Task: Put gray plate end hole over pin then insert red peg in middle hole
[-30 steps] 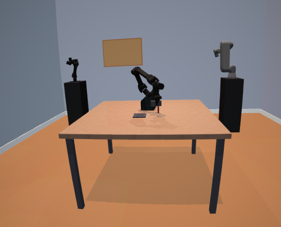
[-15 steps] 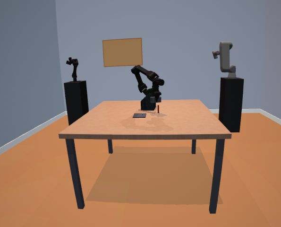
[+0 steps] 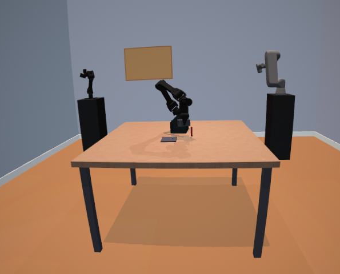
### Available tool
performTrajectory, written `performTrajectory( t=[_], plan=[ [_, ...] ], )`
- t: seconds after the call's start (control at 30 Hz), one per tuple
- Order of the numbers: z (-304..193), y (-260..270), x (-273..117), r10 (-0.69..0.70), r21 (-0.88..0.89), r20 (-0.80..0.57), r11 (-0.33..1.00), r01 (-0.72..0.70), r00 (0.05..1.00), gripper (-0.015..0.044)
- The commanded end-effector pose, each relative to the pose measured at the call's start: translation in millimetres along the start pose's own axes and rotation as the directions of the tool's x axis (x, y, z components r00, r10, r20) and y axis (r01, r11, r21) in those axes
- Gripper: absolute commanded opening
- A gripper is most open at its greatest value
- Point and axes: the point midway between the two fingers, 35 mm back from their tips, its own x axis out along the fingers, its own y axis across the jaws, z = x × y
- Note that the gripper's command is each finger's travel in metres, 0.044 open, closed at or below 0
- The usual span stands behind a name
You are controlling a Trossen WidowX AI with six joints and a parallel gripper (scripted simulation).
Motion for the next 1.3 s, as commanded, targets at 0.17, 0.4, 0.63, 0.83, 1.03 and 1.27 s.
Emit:
performTrajectory(
  t=[0.17,0.4,0.63,0.83,1.03,1.27],
  plan=[
    [30,-2,12,0.007,0.061,0.002,0.998,-0.007,1.000,0.0000],
    [50,-5,23,0.007,0.107,0.003,0.994,-0.008,1.000,0.0000],
    [70,-11,33,0.007,0.153,0.008,0.988,-0.008,1.000,0.0000],
    [87,-16,41,0.005,0.193,0.013,0.981,-0.007,1.000,0.0000],
    [103,-23,50,0.001,0.233,0.021,0.973,-0.006,1.000,0.0000],
    [120,-32,58,-0.004,0.274,0.030,0.962,-0.004,1.000,0.0000]
  ],
)
